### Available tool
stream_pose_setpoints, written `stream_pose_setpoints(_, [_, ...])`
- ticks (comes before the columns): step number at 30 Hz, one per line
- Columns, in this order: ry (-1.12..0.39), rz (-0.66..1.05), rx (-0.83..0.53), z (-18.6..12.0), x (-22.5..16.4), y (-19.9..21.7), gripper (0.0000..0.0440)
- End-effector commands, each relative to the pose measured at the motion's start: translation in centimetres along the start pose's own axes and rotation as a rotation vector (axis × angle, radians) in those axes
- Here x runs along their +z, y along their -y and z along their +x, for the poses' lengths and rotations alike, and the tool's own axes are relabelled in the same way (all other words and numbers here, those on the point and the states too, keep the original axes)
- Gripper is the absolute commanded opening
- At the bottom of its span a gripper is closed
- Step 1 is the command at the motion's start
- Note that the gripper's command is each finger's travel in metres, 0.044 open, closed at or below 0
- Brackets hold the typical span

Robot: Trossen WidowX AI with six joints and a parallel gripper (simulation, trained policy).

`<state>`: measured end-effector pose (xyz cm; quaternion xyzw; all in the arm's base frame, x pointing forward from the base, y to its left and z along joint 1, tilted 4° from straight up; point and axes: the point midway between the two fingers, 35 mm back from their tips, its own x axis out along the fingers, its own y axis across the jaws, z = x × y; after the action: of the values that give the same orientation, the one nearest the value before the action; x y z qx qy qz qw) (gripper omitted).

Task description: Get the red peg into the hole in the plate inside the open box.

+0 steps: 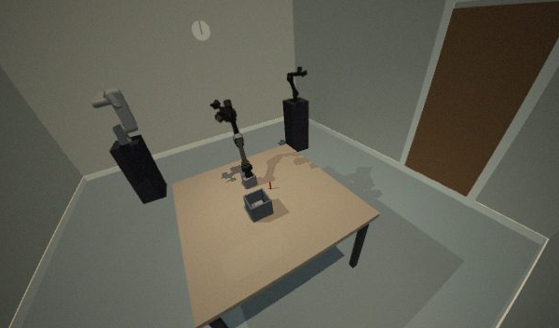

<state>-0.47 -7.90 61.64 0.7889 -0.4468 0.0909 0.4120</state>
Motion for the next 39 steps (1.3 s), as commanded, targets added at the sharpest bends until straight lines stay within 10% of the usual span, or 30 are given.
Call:
stream_pose_setpoints(1, [0.003, -0.006, -0.01, 0.0, 0.1, 0.2, 0.042])
stream_pose_setpoints(39, [0.101, 0.198, -0.76, 1.4, 1.3, 24.1, 0.044])
